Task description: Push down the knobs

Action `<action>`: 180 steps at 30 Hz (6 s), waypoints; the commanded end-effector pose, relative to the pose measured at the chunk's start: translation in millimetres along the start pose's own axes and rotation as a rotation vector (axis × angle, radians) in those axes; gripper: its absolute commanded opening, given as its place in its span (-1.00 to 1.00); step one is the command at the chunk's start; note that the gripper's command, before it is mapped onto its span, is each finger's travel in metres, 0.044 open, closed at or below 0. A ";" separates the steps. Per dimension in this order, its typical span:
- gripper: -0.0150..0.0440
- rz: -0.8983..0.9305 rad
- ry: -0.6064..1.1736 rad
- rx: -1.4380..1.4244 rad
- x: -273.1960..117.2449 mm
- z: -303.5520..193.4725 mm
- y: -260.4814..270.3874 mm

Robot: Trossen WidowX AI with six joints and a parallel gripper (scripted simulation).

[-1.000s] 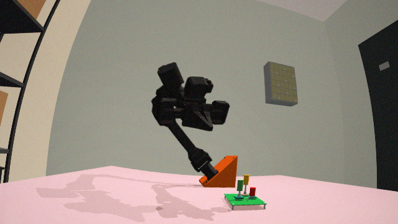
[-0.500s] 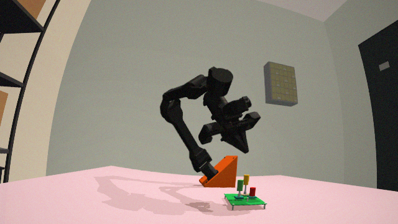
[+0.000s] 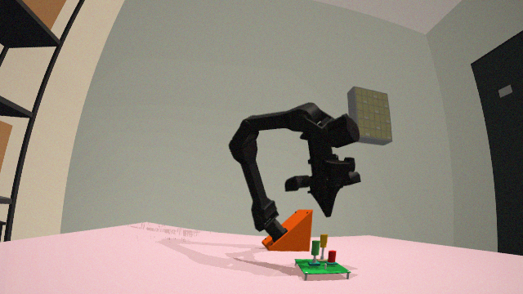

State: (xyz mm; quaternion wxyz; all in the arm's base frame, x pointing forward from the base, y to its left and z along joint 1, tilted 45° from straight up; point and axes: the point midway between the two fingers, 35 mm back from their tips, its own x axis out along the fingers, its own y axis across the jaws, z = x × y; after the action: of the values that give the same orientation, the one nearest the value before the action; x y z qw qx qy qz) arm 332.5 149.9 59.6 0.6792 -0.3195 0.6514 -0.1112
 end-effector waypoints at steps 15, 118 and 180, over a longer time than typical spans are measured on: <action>-0.49 -0.145 0.067 0.029 18.8 -20.1 7.2; -0.49 -0.147 0.067 0.030 59.1 -22.8 1.0; -0.49 -0.148 0.067 0.030 85.2 -24.7 -3.1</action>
State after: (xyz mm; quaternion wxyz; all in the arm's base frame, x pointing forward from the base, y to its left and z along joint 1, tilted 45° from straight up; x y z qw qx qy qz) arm 316.4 106.8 5.7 0.6601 -0.3552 0.6402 -0.1680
